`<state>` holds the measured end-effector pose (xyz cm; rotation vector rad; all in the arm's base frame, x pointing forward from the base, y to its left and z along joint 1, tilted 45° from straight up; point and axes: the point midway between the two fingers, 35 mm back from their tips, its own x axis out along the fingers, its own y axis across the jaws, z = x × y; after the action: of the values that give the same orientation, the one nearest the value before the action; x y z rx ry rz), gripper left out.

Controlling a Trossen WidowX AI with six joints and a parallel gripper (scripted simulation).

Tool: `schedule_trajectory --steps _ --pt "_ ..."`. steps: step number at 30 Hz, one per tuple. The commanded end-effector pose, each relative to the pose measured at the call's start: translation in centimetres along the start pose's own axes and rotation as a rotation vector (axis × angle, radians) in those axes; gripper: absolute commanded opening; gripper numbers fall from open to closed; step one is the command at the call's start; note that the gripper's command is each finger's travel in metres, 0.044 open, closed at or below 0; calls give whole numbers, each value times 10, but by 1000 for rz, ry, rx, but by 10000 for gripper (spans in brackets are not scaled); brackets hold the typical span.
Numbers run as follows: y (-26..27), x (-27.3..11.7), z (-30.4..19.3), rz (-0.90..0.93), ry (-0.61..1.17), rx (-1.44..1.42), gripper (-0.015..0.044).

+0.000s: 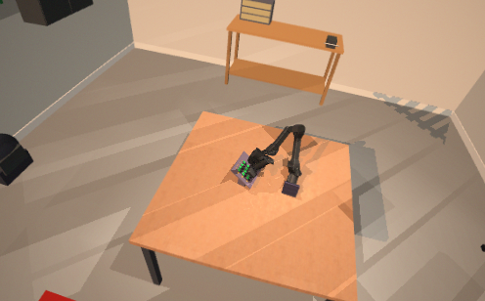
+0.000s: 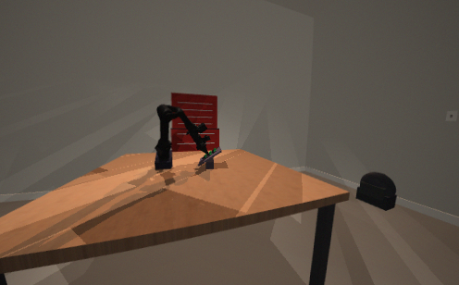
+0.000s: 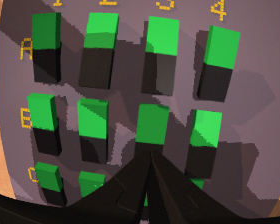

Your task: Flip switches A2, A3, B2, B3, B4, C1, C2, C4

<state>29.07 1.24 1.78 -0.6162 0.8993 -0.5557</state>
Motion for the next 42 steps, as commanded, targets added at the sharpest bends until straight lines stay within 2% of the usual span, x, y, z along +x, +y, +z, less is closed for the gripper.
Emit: schedule_trajectory --steps 1,6,12,14,21,28,34,42 --pt "1 1 0 4 2 -4 0" --pt "1 -1 0 2 1 1 0" --pt "3 -56 2 11 29 -3 0" --pt "1 -64 2 7 30 -5 0" --pt "0 -64 2 7 30 -5 0" --pt "-26 -64 2 5 30 -6 0" --pt "-26 -30 1 5 4 -5 0" --pt "-27 -25 0 4 3 -5 0"
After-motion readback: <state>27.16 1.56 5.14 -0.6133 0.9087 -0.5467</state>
